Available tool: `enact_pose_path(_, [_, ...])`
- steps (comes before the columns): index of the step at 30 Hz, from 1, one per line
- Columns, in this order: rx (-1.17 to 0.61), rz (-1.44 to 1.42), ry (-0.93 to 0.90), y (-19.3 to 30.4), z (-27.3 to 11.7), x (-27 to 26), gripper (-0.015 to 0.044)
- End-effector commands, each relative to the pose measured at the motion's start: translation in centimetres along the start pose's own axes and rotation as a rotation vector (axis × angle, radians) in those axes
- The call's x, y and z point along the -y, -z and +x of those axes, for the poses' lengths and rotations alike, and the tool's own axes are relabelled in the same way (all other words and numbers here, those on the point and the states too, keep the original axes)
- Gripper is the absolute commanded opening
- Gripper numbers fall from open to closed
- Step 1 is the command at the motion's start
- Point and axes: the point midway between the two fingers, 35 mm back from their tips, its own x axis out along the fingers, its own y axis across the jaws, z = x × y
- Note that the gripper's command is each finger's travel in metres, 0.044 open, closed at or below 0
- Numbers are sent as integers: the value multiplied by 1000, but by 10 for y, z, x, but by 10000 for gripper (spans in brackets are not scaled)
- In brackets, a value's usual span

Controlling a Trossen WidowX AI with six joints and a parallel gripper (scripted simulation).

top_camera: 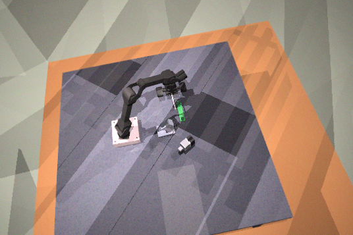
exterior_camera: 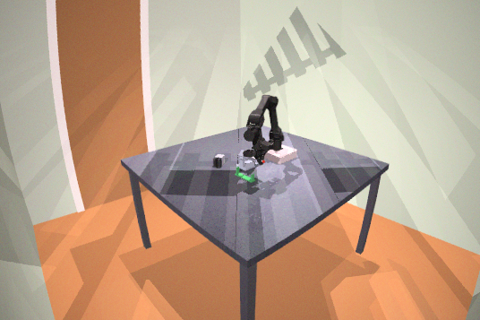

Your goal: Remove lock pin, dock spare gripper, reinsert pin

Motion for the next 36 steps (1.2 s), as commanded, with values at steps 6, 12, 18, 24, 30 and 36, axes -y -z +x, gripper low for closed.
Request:
enact_pose_path(6, [-1,17,3,-9,2,25,0])
enact_pose_path(12, [0,20,6,-14,3,37,0])
enact_pose_path(18, [2,20,8,-13,9,37,0])
enact_pose_path(24, [5,19,13,-11,17,37,0])
enact_pose_path(30, [8,18,19,-9,26,37,0])
enact_pose_path(36, [10,16,25,-8,34,38,0])
